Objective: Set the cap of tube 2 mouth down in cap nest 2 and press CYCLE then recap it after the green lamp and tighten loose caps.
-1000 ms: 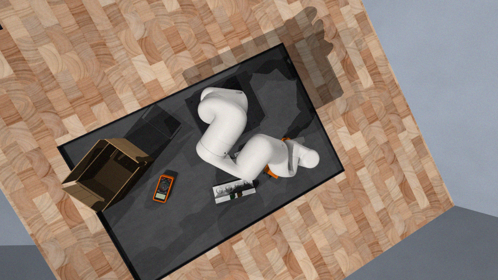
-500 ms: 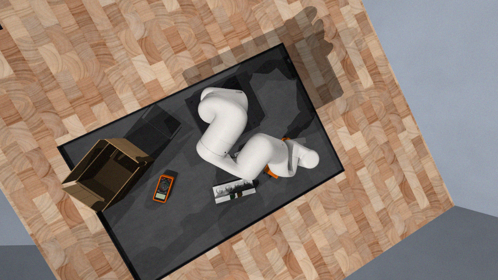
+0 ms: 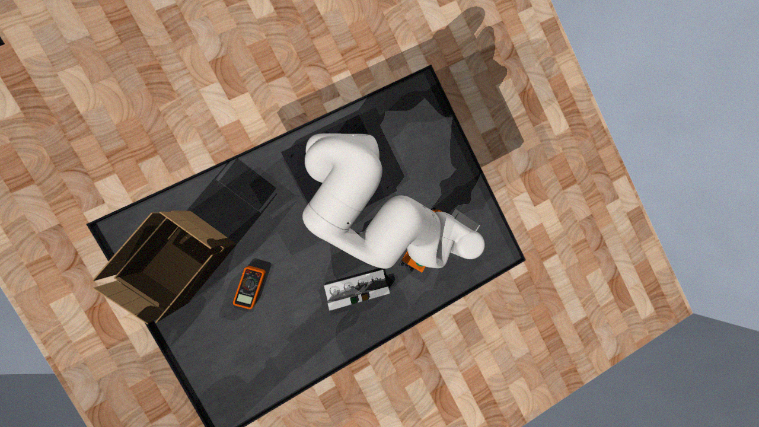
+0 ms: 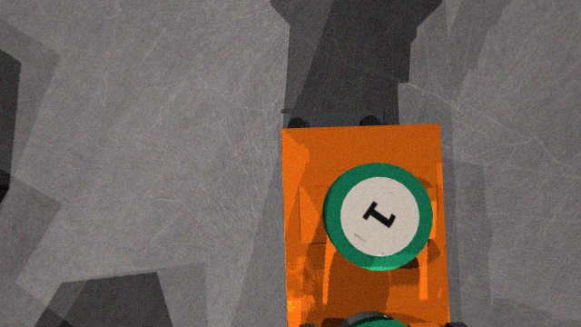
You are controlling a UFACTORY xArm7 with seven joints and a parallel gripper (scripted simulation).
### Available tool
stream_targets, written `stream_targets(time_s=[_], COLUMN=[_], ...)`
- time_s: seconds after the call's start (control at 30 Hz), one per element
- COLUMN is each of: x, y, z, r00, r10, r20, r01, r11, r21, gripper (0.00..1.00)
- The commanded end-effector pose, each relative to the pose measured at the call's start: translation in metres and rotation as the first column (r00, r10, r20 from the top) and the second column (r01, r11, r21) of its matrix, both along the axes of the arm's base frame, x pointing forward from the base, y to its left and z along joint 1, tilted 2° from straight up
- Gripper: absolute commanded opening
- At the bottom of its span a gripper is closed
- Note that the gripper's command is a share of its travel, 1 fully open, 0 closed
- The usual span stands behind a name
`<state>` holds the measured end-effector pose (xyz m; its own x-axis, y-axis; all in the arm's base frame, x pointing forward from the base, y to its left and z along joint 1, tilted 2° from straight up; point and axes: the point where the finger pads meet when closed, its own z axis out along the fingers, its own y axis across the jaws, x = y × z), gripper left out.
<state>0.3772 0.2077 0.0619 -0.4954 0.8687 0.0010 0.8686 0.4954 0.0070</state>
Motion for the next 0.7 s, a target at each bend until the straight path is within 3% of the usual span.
stream_targets(time_s=[0.0, 0.13, 0.37, 0.6, 0.63, 0.67], x=[0.0010, 0.0009, 0.0009, 0.0010, 0.0010, 0.0010], y=[0.0007, 0.0008, 0.0008, 0.0008, 0.0008, 0.0008], z=[0.0009, 0.0009, 0.0009, 0.0008, 0.0008, 0.0008], r00=[0.962, 0.905, 0.725, 0.725, 0.725, 0.725], r10=[-0.274, -0.425, -0.688, -0.688, -0.688, -0.688], r20=[0.019, 0.021, 0.026, 0.026, 0.026, 0.026], r01=[0.274, 0.425, 0.688, 0.688, 0.688, 0.688], r11=[0.961, 0.905, 0.725, 0.725, 0.725, 0.725], r21=[-0.023, -0.018, -0.010, -0.010, -0.010, -0.010], gripper=[0.46, 0.46, 0.46, 0.46, 0.00, 0.00])
